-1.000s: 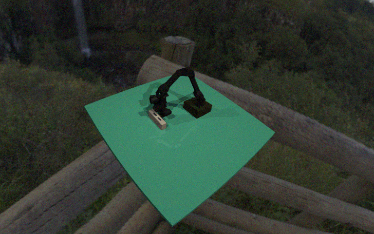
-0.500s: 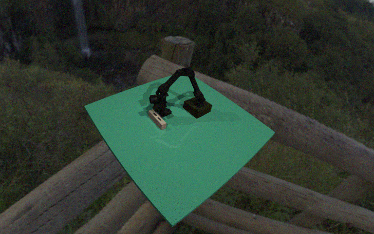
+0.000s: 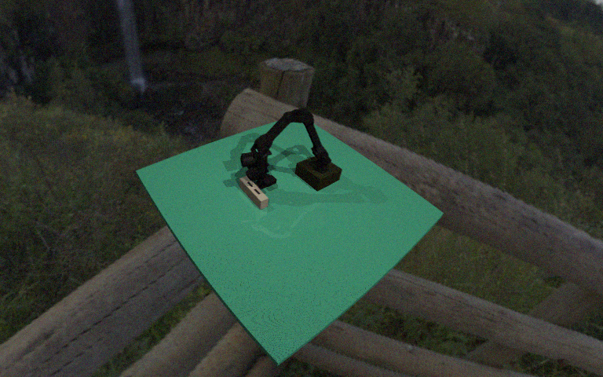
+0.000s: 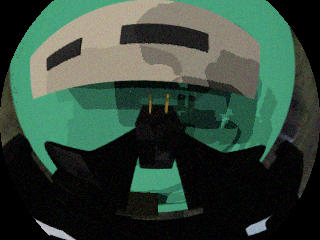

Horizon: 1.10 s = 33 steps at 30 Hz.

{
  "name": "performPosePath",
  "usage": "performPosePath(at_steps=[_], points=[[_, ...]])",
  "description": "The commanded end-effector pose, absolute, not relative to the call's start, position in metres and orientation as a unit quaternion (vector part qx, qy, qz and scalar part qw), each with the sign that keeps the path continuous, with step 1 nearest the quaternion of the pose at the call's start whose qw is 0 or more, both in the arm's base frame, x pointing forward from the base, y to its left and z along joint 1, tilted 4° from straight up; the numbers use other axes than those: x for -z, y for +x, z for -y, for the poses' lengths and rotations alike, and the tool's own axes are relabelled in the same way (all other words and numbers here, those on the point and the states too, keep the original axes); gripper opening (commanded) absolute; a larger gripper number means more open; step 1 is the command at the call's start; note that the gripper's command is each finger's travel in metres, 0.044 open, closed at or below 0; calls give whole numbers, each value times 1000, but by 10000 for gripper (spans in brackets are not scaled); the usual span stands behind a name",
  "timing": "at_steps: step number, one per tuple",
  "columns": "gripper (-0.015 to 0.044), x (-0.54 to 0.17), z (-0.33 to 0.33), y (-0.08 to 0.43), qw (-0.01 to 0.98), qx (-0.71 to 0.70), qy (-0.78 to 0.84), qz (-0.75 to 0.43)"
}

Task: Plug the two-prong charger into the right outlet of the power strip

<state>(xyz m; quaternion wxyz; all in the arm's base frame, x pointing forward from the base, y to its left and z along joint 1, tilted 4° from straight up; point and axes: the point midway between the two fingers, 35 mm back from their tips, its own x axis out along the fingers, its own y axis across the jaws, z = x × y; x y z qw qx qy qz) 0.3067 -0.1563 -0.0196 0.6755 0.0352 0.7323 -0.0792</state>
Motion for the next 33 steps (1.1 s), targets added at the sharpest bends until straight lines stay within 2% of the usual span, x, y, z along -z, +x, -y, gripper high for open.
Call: performPosePath(at_steps=[1, 33], points=[[0, 18, 157, 308, 676, 80, 33, -731], [0, 18, 158, 311, 677, 80, 33, -731]])
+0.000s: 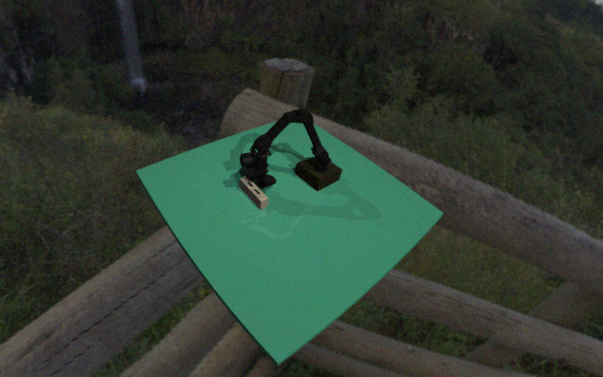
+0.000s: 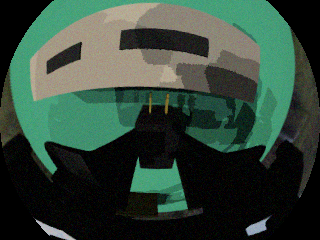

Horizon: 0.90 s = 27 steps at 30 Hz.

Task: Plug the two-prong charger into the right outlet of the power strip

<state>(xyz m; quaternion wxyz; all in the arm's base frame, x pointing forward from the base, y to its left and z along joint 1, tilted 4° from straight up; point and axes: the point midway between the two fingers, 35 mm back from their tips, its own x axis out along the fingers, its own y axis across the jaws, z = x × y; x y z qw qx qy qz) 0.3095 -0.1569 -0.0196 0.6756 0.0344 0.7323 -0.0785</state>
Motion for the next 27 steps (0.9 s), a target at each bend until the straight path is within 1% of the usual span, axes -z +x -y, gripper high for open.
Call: performPosePath(at_steps=[1, 27], points=[[0, 18, 158, 311, 677, 80, 33, -731], [0, 18, 158, 313, 677, 80, 33, -731]])
